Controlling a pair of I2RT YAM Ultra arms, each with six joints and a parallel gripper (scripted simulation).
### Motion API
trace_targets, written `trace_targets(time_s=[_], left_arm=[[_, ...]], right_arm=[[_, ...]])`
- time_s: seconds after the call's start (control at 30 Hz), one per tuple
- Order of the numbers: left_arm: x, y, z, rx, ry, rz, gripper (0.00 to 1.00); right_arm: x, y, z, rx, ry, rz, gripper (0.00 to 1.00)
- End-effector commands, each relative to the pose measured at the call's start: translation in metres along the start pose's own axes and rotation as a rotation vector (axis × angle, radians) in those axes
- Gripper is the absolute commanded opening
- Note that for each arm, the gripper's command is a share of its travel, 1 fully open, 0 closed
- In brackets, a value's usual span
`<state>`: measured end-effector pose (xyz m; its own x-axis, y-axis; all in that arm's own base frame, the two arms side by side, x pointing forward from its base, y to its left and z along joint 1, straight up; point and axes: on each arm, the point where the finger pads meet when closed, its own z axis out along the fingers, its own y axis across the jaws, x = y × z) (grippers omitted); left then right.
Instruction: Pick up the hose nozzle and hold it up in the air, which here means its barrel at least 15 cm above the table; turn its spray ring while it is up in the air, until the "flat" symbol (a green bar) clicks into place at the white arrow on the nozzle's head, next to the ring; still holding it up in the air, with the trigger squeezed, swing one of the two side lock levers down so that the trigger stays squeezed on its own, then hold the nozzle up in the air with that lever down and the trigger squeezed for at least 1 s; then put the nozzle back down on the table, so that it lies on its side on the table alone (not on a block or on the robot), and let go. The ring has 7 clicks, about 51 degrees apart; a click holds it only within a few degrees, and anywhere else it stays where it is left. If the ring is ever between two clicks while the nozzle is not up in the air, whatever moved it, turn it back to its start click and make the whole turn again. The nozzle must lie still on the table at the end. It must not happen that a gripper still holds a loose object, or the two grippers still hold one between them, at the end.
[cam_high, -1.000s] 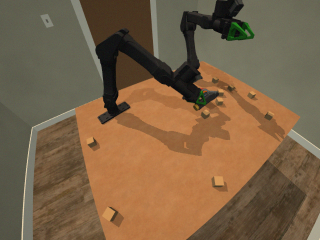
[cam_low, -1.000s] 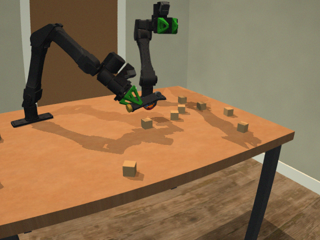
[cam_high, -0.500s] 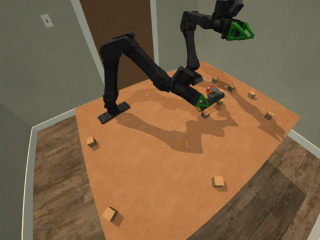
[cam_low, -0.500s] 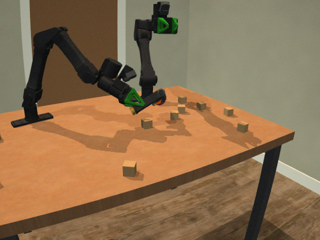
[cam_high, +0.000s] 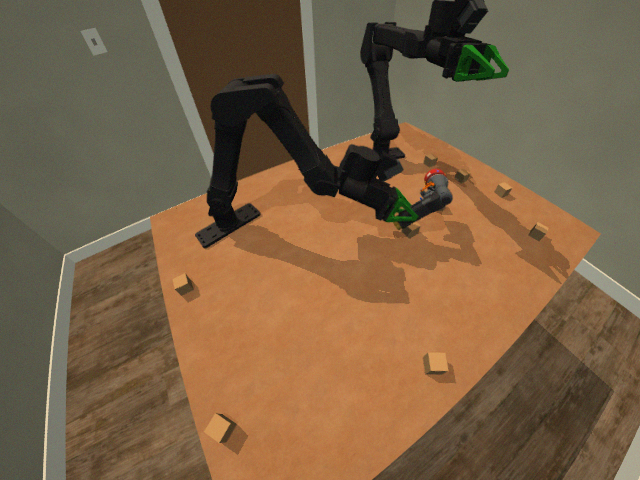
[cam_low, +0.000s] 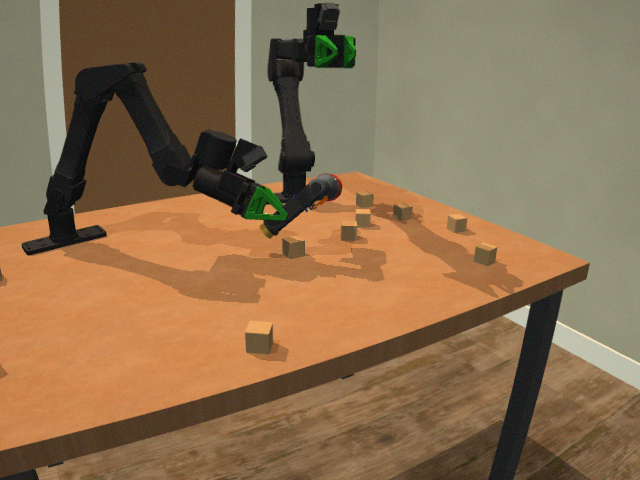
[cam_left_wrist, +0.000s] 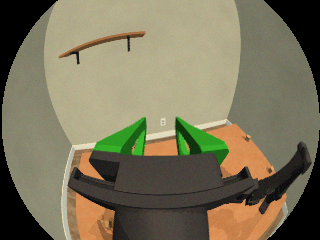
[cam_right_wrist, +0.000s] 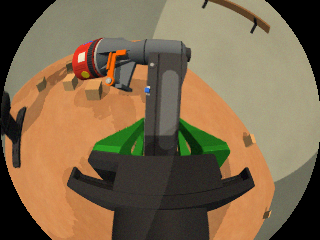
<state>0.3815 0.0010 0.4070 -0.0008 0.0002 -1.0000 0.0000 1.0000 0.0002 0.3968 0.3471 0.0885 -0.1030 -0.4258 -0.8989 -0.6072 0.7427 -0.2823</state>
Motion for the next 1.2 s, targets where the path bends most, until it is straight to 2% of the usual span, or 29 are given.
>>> trace_targets(time_s=[0.0, 0.03, 0.07, 0.1, 0.13, 0.17, 0.23, 0.27, 0.33, 0.37, 0.5, 0.53, 0.6, 0.73, 0.93, 1.17], left_arm=[[-0.022, 0.000, -0.003, 0.001, -0.054, -0.006, 0.36], [-0.022, 0.000, -0.003, 0.001, -0.054, -0.006, 0.36], [-0.022, 0.000, -0.003, 0.001, -0.054, -0.006, 0.36], [-0.022, 0.000, -0.003, 0.001, -0.054, -0.006, 0.36], [-0.022, 0.000, -0.003, 0.001, -0.054, -0.006, 0.36], [-0.022, 0.000, -0.003, 0.001, -0.054, -0.006, 0.36], [-0.022, 0.000, -0.003, 0.001, -0.054, -0.006, 0.36], [-0.022, 0.000, -0.003, 0.001, -0.054, -0.006, 0.36], [-0.022, 0.000, -0.003, 0.001, -0.054, -0.006, 0.36], [-0.022, 0.000, -0.003, 0.001, -0.054, -0.006, 0.36], [-0.022, 0.000, -0.003, 0.001, -0.054, -0.006, 0.36], [-0.022, 0.000, -0.003, 0.001, -0.054, -0.006, 0.36], [-0.022, 0.000, -0.003, 0.001, -0.054, -0.006, 0.36], [-0.022, 0.000, -0.003, 0.001, -0.054, -0.006, 0.36], [-0.022, 0.000, -0.003, 0.001, -0.054, -0.006, 0.36], [-0.022, 0.000, -0.003, 0.001, -0.054, -0.006, 0.36]], right_arm=[[-0.074, -0.023, -0.011, 0.085, -0.248, 0.149, 0.36], [-0.069, -0.024, -0.016, 0.086, -0.249, 0.168, 0.36], [-0.074, -0.021, -0.005, 0.095, -0.264, 0.170, 0.36], [-0.061, -0.019, -0.003, 0.104, -0.264, 0.203, 0.36], [-0.033, -0.016, -0.005, 0.119, -0.254, 0.247, 0.36], [-0.076, -0.026, -0.010, 0.114, -0.310, 0.226, 0.36], [-0.052, -0.022, -0.007, 0.130, -0.314, 0.293, 0.36], [-0.080, -0.030, -0.015, 0.127, -0.349, 0.279, 0.36], [-0.069, -0.028, -0.012, 0.136, -0.359, 0.321, 0.36], [-0.080, -0.031, -0.017, 0.137, -0.379, 0.317, 0.36], [-0.071, -0.029, -0.015, 0.146, -0.405, 0.347, 0.36], [-0.082, -0.033, -0.022, 0.156, -0.467, 0.367, 0.36], [-0.079, -0.030, -0.018, 0.163, -0.504, 0.349, 0.36], [-0.069, -0.040, -0.010, 0.191, -0.494, 0.298, 0.36], [-0.099, -0.048, -0.023, 0.186, -0.563, 0.314, 0.36], [-0.098, -0.042, -0.021, 0.169, -0.553, 0.320, 0.36]])
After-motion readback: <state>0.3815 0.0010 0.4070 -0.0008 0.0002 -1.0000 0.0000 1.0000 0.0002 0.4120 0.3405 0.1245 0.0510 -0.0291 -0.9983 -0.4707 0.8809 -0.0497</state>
